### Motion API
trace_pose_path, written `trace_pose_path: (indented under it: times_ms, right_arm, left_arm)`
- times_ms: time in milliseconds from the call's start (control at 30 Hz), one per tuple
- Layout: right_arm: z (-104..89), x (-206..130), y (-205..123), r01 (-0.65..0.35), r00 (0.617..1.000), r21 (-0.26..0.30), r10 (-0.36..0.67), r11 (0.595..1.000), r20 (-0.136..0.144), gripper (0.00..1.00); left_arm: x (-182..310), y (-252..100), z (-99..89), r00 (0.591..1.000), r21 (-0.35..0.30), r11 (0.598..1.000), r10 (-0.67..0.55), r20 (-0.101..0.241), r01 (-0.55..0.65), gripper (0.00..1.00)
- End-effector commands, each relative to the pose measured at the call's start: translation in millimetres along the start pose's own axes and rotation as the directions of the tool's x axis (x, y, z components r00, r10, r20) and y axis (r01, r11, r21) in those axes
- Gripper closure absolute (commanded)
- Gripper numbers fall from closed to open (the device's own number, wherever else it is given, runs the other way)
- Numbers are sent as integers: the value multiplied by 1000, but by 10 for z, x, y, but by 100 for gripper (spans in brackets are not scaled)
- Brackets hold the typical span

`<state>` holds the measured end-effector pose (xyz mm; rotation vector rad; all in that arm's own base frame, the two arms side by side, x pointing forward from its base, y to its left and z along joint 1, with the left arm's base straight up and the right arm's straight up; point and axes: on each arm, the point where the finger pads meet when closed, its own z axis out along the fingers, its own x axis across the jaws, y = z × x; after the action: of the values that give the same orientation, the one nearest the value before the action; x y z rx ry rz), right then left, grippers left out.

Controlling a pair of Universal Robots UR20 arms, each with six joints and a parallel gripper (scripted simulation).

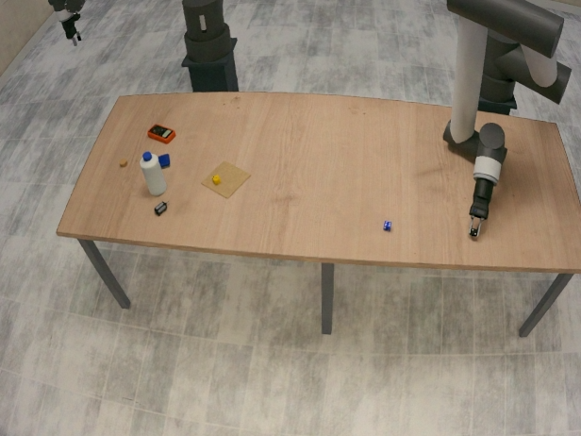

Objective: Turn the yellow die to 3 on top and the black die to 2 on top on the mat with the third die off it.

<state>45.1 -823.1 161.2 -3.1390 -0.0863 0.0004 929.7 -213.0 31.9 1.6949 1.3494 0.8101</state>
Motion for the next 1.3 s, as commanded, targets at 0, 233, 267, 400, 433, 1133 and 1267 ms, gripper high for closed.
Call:
trace_pose_path:
  times_ms: [0,233,267,400,433,1133,1267]
  right_arm:
    - [-7,1,6,0,1000,-1,0,1000,0,0]
    - [-7,1,6,0,1000,-1,0,1000,0,0]
    - [-7,1,6,0,1000,-1,0,1000,0,0]
    - [-7,1,6,0,1000,-1,0,1000,0,0]
    - [-7,1,6,0,1000,-1,0,1000,0,0]
    - [-7,1,6,0,1000,-1,0,1000,0,0]
    - [-7,1,6,0,1000,-1,0,1000,0,0]
  left_arm:
    - [0,6,-2,1000,-1,1000,0,0,0,51]
    - [0,0,1,1000,-1,1000,0,0,0,51]
    - [0,0,1,1000,-1,1000,0,0,0,51]
    - [0,-10,7,1000,-1,1000,0,0,0,51]
    - [0,-15,10,1000,-1,1000,0,0,0,51]
    - [0,-97,53,1000,-1,1000,0,0,0,51]
    - [0,-97,53,1000,-1,1000,0,0,0,51]
